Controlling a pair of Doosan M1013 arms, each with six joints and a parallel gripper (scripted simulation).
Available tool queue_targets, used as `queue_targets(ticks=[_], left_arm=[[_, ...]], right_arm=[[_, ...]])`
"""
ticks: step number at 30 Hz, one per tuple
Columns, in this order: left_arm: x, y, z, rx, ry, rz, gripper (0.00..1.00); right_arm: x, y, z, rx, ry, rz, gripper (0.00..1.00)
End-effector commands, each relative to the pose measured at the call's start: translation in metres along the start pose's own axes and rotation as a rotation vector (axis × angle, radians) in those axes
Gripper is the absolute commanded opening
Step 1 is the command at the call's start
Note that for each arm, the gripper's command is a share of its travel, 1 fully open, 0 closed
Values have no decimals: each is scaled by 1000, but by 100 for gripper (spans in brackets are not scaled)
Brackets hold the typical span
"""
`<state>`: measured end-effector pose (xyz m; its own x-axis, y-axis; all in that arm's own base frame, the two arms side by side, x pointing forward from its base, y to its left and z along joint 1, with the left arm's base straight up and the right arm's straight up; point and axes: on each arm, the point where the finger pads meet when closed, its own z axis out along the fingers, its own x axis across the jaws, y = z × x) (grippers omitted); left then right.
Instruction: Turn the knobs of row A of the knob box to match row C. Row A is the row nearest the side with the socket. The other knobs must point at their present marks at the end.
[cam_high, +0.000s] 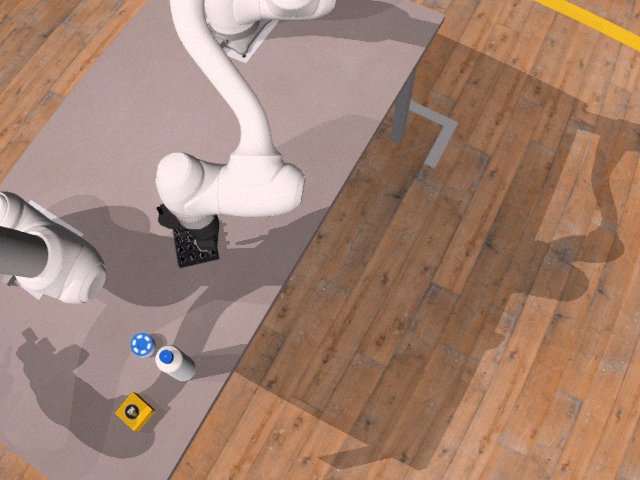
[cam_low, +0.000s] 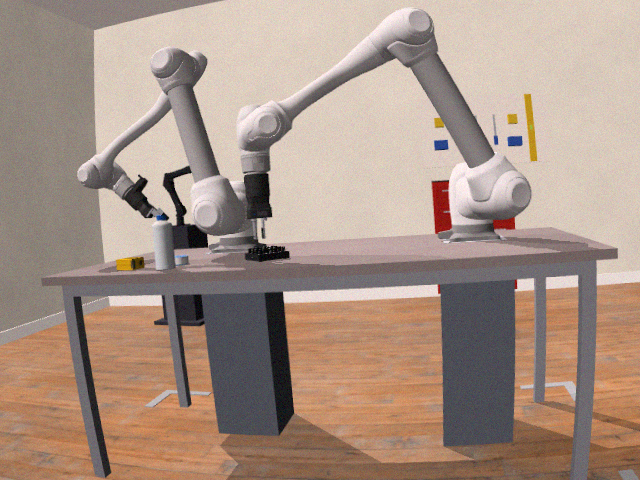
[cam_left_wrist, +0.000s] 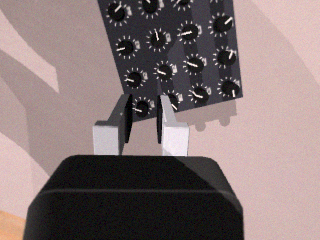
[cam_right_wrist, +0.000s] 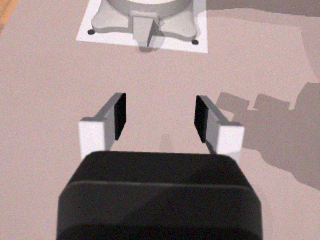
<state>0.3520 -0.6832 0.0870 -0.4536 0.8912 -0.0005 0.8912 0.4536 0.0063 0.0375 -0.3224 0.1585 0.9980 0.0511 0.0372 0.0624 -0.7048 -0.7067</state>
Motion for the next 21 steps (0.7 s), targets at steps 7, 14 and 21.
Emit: queue_targets(ticks=[7, 14, 21], left_arm=[[3, -12, -3, 6, -2, 346, 46], [6, -18, -5, 6, -3, 593, 46], [7, -22, -6, 5, -3, 771, 46]], right_arm=[[0, 0, 0, -1, 0, 0, 100], [0, 0, 0, -1, 0, 0, 100], [0, 0, 0, -1, 0, 0, 100]])
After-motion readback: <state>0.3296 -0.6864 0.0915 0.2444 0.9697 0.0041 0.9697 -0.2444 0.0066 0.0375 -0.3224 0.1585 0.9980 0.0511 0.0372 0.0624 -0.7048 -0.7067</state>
